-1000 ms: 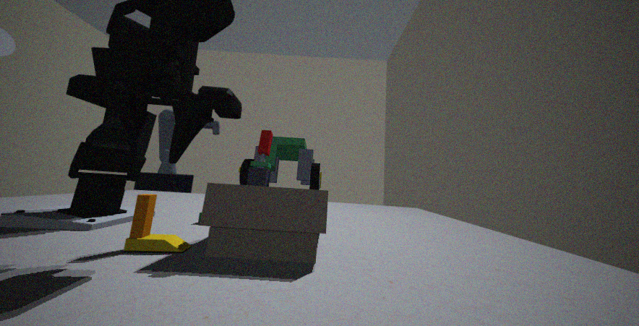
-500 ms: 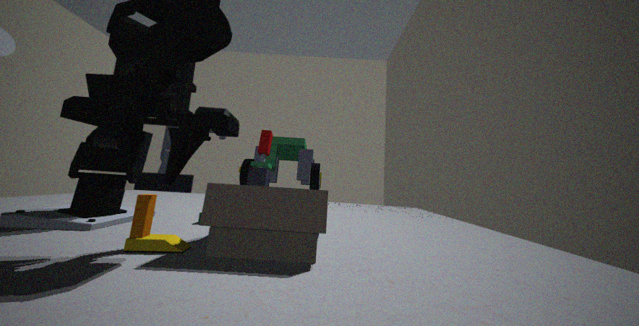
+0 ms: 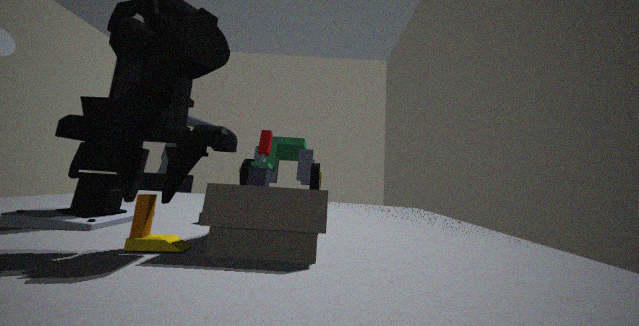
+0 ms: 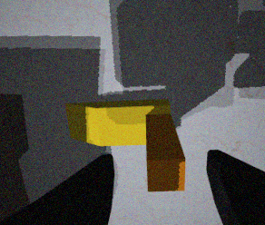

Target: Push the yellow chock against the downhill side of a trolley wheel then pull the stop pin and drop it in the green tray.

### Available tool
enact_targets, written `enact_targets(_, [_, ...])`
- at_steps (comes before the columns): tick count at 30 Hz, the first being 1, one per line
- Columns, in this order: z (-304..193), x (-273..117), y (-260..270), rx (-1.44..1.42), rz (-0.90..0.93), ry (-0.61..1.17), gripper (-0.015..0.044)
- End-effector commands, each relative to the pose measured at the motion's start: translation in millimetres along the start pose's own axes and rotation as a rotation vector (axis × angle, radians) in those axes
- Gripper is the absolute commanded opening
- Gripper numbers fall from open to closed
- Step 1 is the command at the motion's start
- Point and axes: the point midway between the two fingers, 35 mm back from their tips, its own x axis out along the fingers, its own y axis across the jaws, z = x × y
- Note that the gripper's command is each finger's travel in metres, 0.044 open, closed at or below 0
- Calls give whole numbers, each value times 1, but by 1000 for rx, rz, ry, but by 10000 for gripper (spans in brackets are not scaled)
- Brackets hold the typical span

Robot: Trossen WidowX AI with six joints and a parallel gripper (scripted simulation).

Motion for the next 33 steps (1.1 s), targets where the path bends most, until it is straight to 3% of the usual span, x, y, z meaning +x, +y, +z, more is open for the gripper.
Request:
enact_targets(1, [0, 5, -1, 3, -7, 0, 190])
enact_targets(24, [0, 30, -2, 3, -7, 0, 190])
enact_targets(29, [0, 27, 0, -4, -1, 1, 59])
enact_targets(33, [0, 27, 0, -4, -1, 1, 32])
